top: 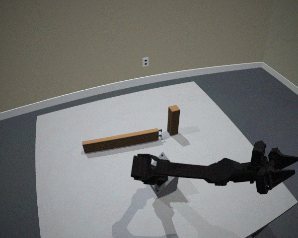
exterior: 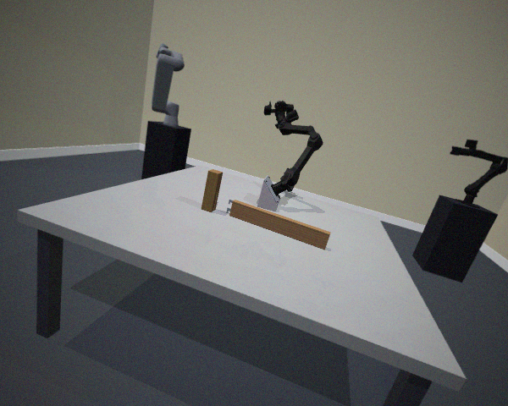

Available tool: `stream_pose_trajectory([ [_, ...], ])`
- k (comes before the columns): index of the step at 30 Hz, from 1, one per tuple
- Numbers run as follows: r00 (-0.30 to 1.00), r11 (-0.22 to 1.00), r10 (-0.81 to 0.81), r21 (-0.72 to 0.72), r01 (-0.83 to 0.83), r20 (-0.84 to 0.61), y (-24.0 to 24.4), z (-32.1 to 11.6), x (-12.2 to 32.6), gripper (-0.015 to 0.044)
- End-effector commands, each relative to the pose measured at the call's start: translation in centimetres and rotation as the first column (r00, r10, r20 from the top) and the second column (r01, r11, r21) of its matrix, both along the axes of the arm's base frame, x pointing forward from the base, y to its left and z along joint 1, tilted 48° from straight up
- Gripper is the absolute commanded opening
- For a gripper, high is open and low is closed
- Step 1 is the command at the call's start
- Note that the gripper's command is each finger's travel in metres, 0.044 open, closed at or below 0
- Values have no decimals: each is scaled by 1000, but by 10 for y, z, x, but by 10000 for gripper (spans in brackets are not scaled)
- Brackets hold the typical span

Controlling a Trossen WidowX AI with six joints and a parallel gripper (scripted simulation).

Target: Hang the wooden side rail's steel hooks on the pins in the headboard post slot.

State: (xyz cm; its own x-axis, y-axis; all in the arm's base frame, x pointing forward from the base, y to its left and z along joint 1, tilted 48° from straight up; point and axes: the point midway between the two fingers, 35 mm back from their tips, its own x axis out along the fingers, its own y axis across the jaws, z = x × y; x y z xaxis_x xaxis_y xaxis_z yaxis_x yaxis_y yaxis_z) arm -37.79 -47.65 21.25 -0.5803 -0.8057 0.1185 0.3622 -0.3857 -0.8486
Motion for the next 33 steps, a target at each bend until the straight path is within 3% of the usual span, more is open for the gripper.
stream_pose_trajectory([
  [1,1000,1000,5,4,-5,0,-1,-1,2,426],
  [8,976,962,215,164,-217,28,-43,-53,80,440],
  [16,875,814,475,333,-477,92,-69,-116,190,440],
  [24,692,564,698,453,-690,184,-62,-175,305,440],
  [33,401,198,861,518,-832,315,-14,-231,428,440],
])
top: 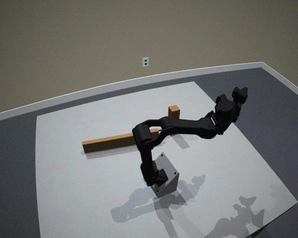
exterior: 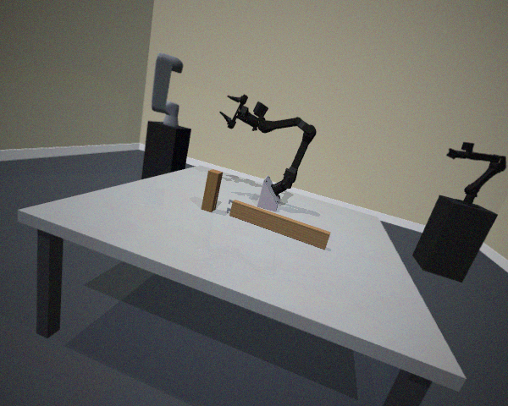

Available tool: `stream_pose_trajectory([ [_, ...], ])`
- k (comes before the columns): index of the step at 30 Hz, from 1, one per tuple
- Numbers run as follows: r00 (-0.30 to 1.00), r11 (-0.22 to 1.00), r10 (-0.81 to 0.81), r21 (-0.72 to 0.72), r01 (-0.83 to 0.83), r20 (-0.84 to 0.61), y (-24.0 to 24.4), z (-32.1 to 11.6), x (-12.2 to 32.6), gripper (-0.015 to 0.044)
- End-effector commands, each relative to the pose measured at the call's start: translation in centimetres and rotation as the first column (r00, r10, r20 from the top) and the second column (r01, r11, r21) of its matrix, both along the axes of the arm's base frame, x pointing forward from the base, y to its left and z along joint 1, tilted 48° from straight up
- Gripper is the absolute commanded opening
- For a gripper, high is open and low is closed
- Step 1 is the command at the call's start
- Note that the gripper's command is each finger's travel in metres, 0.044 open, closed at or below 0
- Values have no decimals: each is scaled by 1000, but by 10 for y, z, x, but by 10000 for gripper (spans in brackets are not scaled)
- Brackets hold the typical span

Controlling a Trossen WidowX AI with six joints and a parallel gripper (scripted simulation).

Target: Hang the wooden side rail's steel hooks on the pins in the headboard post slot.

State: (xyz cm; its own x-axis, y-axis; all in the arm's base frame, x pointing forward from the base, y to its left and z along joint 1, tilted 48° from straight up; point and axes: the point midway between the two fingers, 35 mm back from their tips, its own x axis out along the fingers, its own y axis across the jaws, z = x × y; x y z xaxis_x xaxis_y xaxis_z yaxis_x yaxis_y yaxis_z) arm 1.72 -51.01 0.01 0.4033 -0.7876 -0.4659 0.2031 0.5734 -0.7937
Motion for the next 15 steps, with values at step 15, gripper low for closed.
stream_pose_trajectory([
  [15,737,692,659,263,-672,150,181,-82,187,440],
])
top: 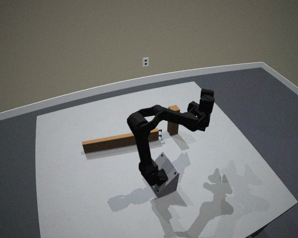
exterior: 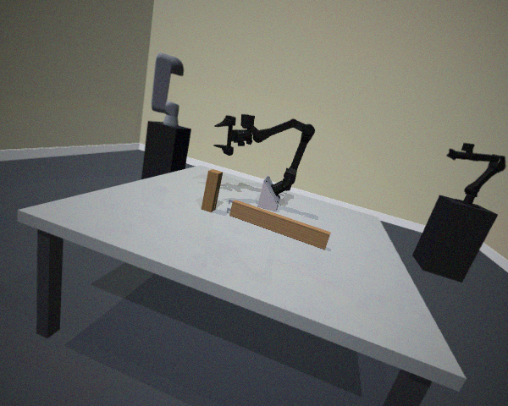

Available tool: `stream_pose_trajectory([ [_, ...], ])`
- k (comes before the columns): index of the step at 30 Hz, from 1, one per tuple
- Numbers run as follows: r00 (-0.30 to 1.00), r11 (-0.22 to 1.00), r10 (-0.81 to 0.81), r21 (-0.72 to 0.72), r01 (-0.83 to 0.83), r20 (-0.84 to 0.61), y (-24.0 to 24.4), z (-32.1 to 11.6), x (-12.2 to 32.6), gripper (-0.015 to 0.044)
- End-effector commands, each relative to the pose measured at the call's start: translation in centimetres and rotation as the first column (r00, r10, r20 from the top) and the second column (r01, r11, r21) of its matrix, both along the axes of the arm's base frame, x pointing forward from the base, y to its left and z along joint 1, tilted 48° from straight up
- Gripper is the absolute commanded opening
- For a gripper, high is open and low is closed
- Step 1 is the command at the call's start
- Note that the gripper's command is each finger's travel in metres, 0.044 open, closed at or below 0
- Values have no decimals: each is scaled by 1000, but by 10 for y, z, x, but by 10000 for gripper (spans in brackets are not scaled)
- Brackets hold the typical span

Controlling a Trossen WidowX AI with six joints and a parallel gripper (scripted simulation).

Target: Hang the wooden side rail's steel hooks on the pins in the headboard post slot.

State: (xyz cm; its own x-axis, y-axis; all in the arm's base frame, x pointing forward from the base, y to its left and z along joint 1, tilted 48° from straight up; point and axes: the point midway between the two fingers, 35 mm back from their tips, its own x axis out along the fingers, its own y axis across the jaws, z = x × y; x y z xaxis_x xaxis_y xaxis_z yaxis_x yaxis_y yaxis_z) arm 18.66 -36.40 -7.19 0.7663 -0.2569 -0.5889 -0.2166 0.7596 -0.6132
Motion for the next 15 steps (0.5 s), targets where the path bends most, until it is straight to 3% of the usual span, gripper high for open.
stream_pose_trajectory([
  [1,989,987,146,70,-147,21,48,-13,25,440],
  [11,843,810,514,234,-537,158,196,-23,64,440],
  [15,812,771,554,255,-584,185,218,-22,65,440],
])
